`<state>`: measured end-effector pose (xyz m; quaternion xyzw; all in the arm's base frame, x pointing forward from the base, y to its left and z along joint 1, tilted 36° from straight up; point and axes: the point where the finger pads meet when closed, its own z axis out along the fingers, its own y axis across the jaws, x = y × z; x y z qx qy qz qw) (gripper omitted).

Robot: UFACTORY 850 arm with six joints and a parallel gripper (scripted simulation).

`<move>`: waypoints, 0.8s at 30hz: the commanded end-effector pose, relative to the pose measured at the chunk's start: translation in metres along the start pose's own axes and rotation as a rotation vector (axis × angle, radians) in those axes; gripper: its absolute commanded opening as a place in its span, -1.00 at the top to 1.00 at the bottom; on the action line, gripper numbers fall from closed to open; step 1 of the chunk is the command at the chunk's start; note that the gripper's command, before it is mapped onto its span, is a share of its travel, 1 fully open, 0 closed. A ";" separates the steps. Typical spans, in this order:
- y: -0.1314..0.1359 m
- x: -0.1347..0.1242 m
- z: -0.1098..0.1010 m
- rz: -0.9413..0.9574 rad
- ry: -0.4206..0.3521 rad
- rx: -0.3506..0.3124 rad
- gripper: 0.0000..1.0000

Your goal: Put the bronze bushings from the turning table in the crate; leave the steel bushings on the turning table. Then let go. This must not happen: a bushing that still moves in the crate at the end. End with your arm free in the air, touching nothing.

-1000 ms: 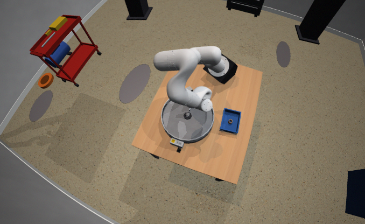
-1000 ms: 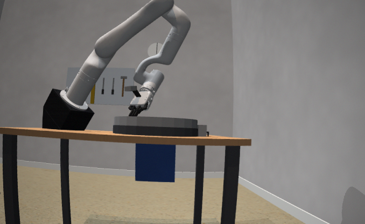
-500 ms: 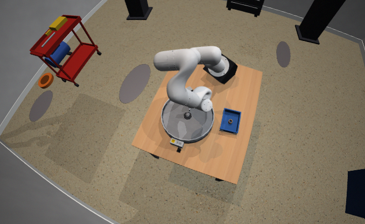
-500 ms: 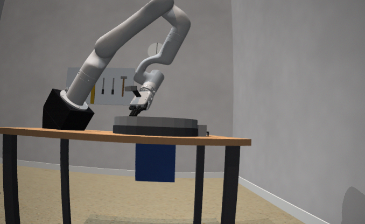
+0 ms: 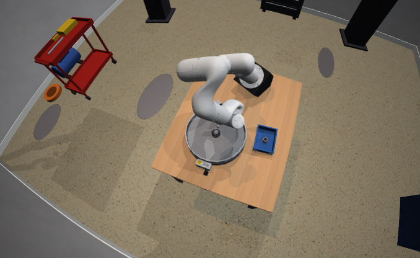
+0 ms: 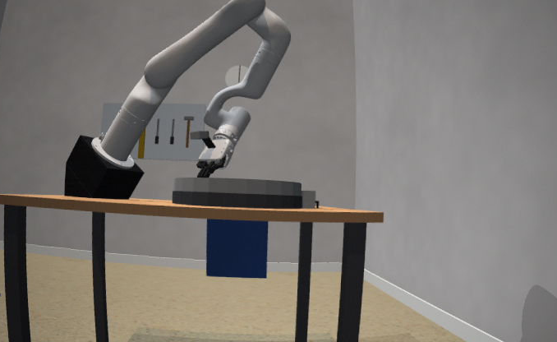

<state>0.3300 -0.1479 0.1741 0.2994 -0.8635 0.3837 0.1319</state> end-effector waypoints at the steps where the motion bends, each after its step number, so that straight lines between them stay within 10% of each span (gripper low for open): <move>1: 0.000 0.000 0.000 0.000 -0.001 -0.001 1.00; 24: -0.039 0.021 0.018 0.000 -0.001 -0.001 1.00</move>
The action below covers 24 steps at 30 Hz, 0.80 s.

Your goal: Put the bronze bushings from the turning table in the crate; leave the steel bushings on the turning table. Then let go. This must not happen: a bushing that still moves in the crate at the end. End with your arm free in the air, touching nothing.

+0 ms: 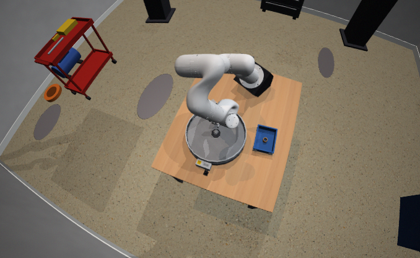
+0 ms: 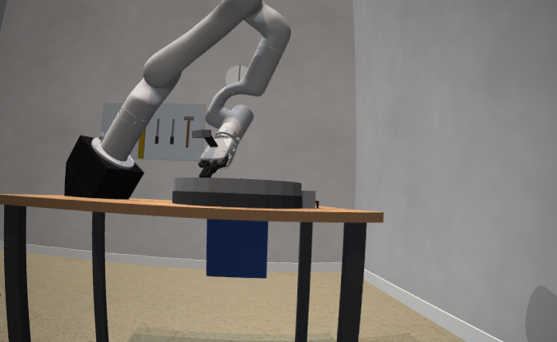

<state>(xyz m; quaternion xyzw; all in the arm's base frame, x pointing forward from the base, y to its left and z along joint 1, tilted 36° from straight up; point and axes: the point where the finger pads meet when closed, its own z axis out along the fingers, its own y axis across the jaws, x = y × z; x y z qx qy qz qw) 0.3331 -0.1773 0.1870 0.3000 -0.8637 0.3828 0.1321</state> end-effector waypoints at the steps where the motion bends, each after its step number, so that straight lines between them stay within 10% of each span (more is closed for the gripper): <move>1: -0.018 0.007 0.006 0.001 0.000 0.001 1.00; 24: -0.054 0.015 0.012 0.001 0.000 0.001 1.00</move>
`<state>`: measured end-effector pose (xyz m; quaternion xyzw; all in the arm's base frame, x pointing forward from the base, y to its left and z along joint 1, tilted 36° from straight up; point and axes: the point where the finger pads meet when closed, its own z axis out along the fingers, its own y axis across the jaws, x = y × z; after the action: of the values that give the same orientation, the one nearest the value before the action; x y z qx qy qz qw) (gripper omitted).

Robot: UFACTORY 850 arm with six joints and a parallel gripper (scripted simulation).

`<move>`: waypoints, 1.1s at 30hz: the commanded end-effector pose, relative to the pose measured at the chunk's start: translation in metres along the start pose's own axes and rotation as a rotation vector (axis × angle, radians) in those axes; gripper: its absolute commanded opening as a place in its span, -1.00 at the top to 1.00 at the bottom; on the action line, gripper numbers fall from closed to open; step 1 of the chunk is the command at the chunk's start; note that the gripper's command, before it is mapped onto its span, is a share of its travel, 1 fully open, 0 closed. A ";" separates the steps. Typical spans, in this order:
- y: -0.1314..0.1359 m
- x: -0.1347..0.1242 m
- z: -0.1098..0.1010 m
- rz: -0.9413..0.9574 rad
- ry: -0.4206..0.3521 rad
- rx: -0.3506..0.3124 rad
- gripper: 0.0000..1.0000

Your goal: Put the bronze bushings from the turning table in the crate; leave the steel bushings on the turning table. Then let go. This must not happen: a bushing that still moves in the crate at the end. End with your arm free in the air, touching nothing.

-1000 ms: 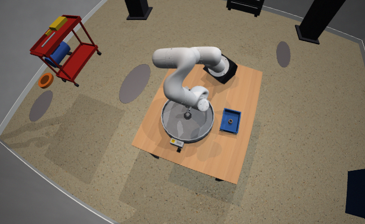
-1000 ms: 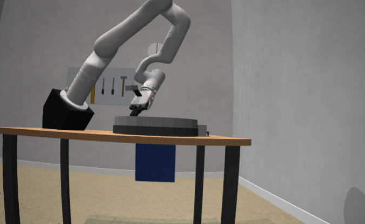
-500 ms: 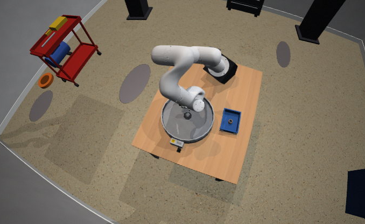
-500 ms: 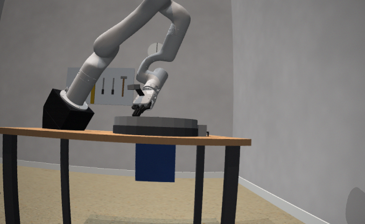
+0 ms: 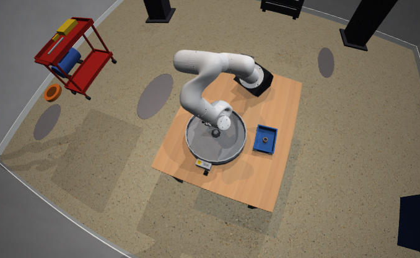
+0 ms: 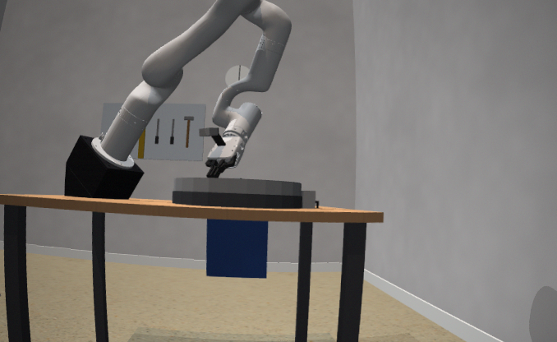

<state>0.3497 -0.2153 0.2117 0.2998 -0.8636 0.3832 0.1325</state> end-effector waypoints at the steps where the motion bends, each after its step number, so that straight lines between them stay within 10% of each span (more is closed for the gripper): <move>1: -0.014 0.001 0.001 0.001 -0.001 0.000 1.00; 33: -0.074 -0.007 -0.006 0.001 -0.001 0.000 1.00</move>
<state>0.3997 -0.2468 0.2550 0.2995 -0.8637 0.3833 0.1320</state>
